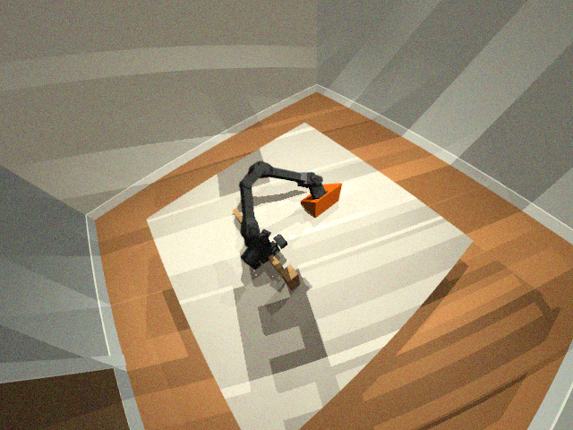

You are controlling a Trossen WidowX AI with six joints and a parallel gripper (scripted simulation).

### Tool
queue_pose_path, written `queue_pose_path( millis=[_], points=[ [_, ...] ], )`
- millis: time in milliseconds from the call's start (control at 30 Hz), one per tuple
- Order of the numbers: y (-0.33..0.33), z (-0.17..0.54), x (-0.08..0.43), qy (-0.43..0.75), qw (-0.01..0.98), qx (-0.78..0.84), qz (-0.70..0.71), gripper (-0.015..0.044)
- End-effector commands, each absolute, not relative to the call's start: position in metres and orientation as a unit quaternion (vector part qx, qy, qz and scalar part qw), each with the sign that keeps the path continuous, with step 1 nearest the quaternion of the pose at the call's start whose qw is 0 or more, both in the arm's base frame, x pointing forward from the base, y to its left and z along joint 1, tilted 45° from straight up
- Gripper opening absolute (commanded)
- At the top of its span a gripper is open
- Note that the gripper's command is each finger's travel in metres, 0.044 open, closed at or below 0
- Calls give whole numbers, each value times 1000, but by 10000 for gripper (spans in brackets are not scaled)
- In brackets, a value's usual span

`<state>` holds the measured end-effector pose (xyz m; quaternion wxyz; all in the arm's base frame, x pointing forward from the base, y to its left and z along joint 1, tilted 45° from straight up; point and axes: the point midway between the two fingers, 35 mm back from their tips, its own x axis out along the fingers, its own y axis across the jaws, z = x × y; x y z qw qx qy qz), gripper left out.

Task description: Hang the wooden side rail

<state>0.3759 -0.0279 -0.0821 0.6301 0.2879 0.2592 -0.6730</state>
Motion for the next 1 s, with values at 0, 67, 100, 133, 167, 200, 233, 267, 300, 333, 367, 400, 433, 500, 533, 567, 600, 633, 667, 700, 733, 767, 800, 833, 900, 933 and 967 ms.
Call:
queue_pose_path(
  millis=[0, 67, 100, 133, 167, 200, 233, 267, 300, 333, 367, 400, 433, 500, 533, 567, 600, 633, 667, 700, 733, 767, 800, 833, 900, 933, 967],
  points=[
    [-27, -82, 371, 256, 628, 290, -675, 0],
    [-27, -82, 371, 256, 628, 290, -675, 0],
    [-27, -82, 370, 256, 628, 290, -675, 0],
    [-27, -82, 370, 256, 628, 290, -675, 0],
    [-27, -82, 369, 256, 628, 290, -675, 0],
    [-27, -82, 369, 256, 628, 290, -675, 0],
    [-27, -82, 368, 256, 628, 290, -675, 0],
    [-27, -82, 368, 256, 628, 290, -675, 0],
    [-27, -82, 368, 256, 628, 290, -675, 0],
    [-27, -82, 367, 256, 628, 290, -675, 0],
    [-27, -82, 367, 256, 628, 290, -675, 0],
    [-27, -82, 366, 256, 628, 290, -675, 0],
    [-27, -83, 366, 256, 628, 290, -675, 0],
    [-27, -83, 365, 256, 628, 290, -675, 0],
    [-27, -83, 365, 256, 628, 290, -675, 0],
    [-27, -83, 364, 256, 628, 290, -675, 0],
    [-27, -83, 364, 256, 628, 290, -675, 0],
    [-28, -82, 368, 256, 629, 290, -674, 0],
    [-28, -82, 368, 256, 629, 290, -674, 0],
    [-28, -82, 368, 256, 629, 290, -674, 0],
    [-28, -82, 368, 256, 629, 290, -674, 0],
    [-28, -82, 368, 256, 629, 290, -674, 0],
    [-28, -82, 368, 256, 629, 290, -674, 0],
    [-28, -82, 368, 256, 629, 290, -674, 0],
    [-28, -82, 368, 256, 629, 290, -674, 0],
    [-28, -82, 368, 256, 629, 290, -675, 0],
    [-28, -82, 368, 256, 628, 290, -675, 0]
  ],
)
